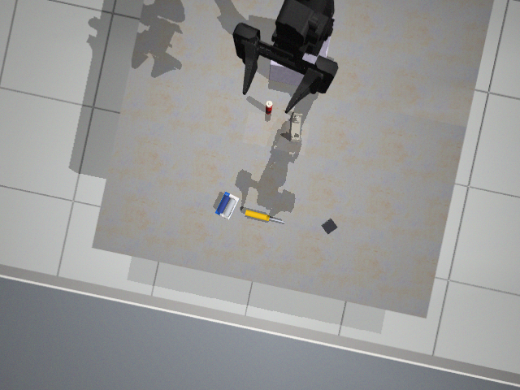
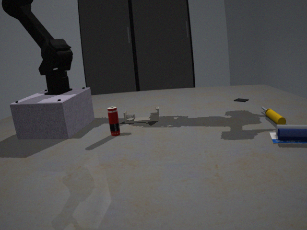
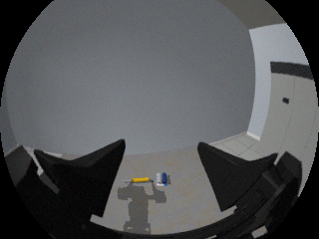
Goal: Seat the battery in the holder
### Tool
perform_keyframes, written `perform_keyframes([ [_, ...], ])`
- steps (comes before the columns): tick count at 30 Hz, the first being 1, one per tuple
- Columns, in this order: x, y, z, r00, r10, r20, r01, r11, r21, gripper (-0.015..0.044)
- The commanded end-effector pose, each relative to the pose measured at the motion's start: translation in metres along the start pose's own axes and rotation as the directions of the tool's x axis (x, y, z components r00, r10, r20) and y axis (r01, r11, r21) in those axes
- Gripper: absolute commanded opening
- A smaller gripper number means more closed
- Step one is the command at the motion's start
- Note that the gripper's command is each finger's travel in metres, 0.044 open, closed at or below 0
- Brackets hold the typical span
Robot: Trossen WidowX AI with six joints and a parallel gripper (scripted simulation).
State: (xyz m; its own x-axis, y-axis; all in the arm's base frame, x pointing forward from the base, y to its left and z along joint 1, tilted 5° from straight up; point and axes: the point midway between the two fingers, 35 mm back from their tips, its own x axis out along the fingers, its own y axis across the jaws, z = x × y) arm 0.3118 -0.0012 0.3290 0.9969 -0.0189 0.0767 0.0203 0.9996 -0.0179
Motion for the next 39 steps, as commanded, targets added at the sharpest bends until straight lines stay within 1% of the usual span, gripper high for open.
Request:
perform_keyframes([
  [1,0.001,0.000,-0.004,1.000,0.000,-0.019,0.000,1.000,-0.003,0.0374],
  [2,0.004,0.000,-0.017,0.997,-0.002,-0.076,0.001,1.000,-0.013,0.0347],
  [4,0.009,-0.001,-0.065,0.957,-0.007,-0.289,-0.007,0.999,-0.047,0.0295],
  [6,0.003,-0.003,-0.117,0.861,-0.013,-0.508,-0.031,0.996,-0.078,0.0242],
  [8,-0.008,-0.004,-0.150,0.763,-0.018,-0.646,-0.055,0.994,-0.093,0.0190],
  [11,-0.036,-0.006,-0.197,0.553,-0.026,-0.833,-0.107,0.989,-0.102,0.0111],
  [13,-0.059,-0.007,-0.220,0.399,-0.030,-0.916,-0.142,0.985,-0.094,0.0059],
  [15,-0.083,-0.008,-0.237,0.242,-0.033,-0.970,-0.175,0.982,-0.077,0.0006],
  [17,-0.109,-0.009,-0.248,0.078,-0.036,-0.996,-0.206,0.977,-0.051,0.0000],
  [18,-0.117,-0.010,-0.251,0.025,-0.036,-0.999,-0.215,0.976,-0.041,0.0000],
  [19,-0.120,-0.010,-0.251,0.010,-0.037,-0.999,-0.217,0.975,-0.038,0.0000],
  [29,-0.120,-0.010,-0.253,0.010,-0.037,-0.999,-0.217,0.975,-0.038,0.0000],
  [34,-0.116,-0.011,-0.293,0.010,-0.037,-0.999,-0.217,0.975,-0.038,0.0000],
  [39,-0.119,-0.013,-0.331,0.009,-0.037,-0.999,-0.217,0.975,-0.038,0.0000],
])
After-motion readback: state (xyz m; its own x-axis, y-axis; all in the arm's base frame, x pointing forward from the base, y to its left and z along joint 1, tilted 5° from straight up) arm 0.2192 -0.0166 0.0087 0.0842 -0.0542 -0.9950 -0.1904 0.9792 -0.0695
